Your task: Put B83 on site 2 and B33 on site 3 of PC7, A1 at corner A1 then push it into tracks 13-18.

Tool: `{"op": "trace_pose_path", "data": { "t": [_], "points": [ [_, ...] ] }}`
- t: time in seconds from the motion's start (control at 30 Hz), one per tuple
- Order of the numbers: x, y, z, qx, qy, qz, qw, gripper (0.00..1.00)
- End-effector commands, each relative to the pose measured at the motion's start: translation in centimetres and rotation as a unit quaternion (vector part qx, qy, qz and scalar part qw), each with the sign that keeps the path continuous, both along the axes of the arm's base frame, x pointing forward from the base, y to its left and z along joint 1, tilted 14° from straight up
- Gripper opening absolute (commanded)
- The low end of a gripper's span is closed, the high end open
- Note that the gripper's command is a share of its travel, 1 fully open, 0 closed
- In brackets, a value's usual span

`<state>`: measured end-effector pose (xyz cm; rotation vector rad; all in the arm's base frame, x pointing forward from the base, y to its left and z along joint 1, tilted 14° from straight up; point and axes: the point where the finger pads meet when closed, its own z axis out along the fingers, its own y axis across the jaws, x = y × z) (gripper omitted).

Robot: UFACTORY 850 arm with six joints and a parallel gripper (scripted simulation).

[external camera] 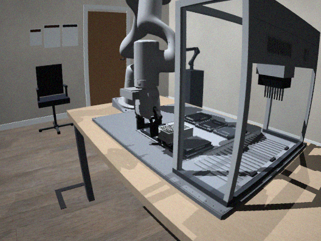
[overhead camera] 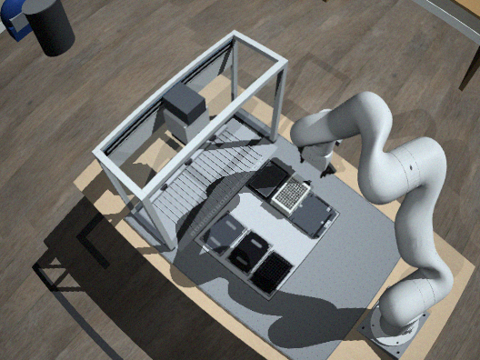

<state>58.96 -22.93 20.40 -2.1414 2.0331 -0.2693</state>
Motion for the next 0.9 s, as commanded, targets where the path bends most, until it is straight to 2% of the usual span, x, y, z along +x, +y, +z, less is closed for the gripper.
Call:
{"op": "trace_pose_path", "data": {
  "t": [0.0,0.87],
  "points": [
    [-0.1,0.0,0.8,0.000,-0.001,0.000,1.000,1.00],
    [-1.1,0.0,4.7,0.000,-0.001,0.000,1.000,1.00]
  ]
}}
